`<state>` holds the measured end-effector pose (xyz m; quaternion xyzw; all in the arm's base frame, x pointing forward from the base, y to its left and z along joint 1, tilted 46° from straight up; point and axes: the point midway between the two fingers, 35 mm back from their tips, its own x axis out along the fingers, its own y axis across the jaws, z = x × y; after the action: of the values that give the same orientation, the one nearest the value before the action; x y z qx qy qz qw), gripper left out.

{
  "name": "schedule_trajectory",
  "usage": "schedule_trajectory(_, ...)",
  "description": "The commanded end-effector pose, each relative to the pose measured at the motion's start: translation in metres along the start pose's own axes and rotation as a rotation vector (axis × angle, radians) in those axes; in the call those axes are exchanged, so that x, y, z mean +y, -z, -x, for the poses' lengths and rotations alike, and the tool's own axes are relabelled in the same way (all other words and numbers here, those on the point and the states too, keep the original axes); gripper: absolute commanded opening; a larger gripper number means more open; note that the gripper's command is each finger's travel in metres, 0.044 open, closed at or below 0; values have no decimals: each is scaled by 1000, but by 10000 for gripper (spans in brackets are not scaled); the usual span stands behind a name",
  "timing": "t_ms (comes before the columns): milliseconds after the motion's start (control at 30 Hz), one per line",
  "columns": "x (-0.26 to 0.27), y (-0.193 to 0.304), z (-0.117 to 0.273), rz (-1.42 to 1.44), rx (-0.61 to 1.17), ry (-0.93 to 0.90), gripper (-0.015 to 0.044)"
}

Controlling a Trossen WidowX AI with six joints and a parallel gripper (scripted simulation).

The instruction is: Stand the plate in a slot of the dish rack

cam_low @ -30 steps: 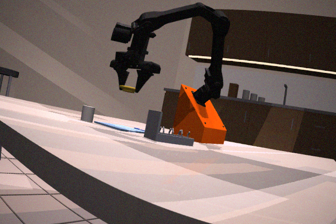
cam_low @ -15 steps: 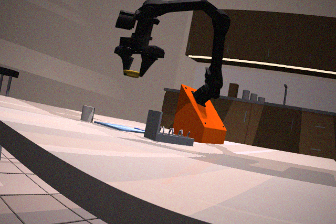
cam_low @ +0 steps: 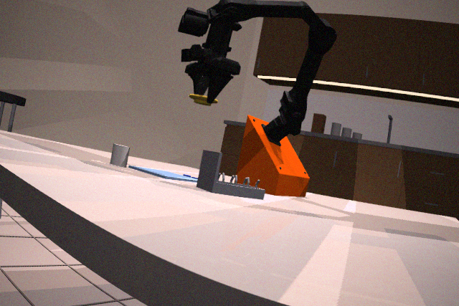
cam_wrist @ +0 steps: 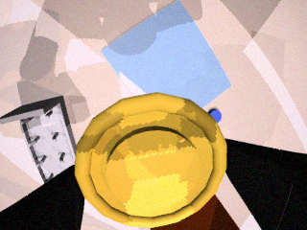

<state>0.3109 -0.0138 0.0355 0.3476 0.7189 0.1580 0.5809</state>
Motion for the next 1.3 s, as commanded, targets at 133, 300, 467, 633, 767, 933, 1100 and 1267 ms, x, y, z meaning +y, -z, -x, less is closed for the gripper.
schedule_trajectory(133,27,20,2,-266,0,-7,0)
schedule_trajectory(300,43,34,3,-439,0,-10,0)
schedule_trajectory(467,58,48,3,-612,2,-14,0)
schedule_trajectory(633,71,64,3,-784,5,-17,0)
schedule_trajectory(767,80,77,3,-921,9,-21,0)
schedule_trajectory(933,91,93,2,-1093,16,-24,0)
schedule_trajectory(1100,101,110,1,-1265,25,-26,0)
schedule_trajectory(1267,109,127,-1,-1437,36,-27,0)
